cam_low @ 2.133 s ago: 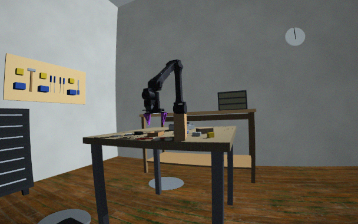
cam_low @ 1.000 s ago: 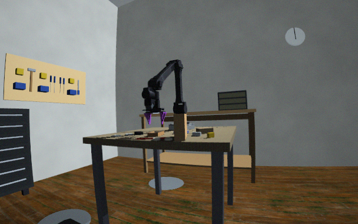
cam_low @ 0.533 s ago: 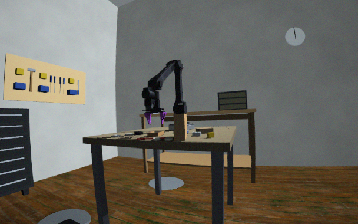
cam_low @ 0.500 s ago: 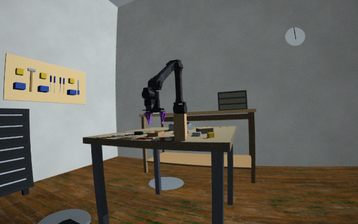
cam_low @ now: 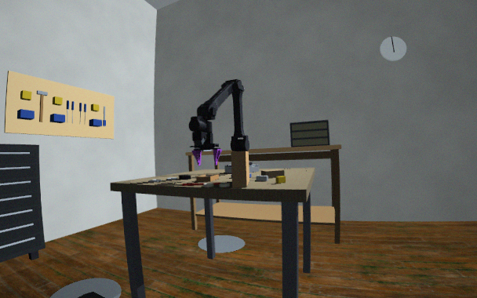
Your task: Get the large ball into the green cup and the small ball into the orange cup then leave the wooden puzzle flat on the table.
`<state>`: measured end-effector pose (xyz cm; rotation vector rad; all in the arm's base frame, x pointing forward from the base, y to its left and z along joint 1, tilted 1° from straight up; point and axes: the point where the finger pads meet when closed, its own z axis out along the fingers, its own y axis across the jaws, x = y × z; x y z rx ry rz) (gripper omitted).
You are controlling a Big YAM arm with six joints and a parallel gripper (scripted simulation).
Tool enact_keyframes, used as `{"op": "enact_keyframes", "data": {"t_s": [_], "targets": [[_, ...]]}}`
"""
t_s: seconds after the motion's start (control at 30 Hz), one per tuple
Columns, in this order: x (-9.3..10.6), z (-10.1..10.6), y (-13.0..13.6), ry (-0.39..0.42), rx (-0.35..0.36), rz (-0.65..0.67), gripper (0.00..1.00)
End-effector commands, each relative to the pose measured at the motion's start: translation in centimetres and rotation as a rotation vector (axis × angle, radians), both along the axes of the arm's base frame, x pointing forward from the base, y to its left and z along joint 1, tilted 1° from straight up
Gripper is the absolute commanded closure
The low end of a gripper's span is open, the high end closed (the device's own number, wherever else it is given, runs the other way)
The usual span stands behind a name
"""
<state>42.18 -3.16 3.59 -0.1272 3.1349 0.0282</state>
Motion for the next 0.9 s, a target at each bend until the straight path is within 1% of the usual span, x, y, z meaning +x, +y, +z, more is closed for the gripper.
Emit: {"op": "enact_keyframes", "data": {"t_s": [0.0, 0.4, 0.5, 0.6, 0.63, 0.87], "targets": [[2.8, 3.5, -0.1, -0.089, -0.006, 0.010, 0.14], [2.9, 3.3, -0.1, -0.095, -0.007, 0.010, 0.14], [2.4, 2.0, -0.1, -0.076, -0.005, 0.010, 0.14], [1.1, -0.1, 0.1, -0.028, -0.001, 0.010, 0.14], [0.7, -0.4, 0.1, -0.019, 0.000, 0.010, 0.14], [0.7, -1.3, 0.2, -0.019, 0.000, 0.010, 0.14]]}}
